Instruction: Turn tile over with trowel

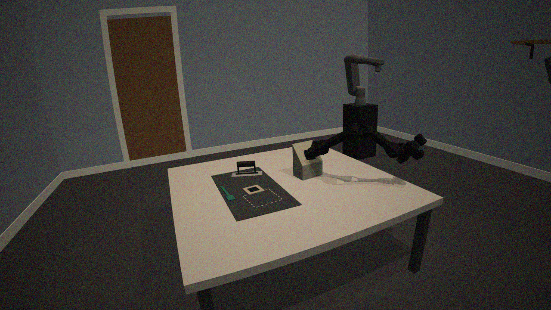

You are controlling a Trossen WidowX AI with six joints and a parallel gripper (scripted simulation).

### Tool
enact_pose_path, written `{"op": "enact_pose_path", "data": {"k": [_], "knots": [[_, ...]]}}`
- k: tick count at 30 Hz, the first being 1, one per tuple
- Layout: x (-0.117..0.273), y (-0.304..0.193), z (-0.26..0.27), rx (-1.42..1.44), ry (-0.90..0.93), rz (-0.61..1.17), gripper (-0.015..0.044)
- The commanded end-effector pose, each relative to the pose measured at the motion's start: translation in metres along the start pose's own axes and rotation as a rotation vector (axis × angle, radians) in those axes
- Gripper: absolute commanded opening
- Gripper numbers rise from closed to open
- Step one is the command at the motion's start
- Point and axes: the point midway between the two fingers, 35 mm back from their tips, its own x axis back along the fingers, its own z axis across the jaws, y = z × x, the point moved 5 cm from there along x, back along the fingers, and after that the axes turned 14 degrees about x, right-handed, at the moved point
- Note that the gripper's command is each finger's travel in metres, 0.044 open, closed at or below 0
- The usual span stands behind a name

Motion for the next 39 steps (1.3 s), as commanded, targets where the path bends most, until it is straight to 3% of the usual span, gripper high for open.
{"op": "enact_pose_path", "data": {"k": [1,12,21,25,38,39], "knots": [[0.0,0.0,0.0,0.0,0.0,0.0,0.0374],[0.0,0.0,0.0,0.0,0.0,0.0,0.01],[0.0,0.0,0.0,0.0,0.0,0.0,0.01],[0.0,0.0,0.0,0.0,0.0,0.0,0.0],[0.0,0.0,0.0,0.0,0.0,0.0,0.0],[0.0,0.0,0.0,0.0,0.0,0.0,0.0026]]}}
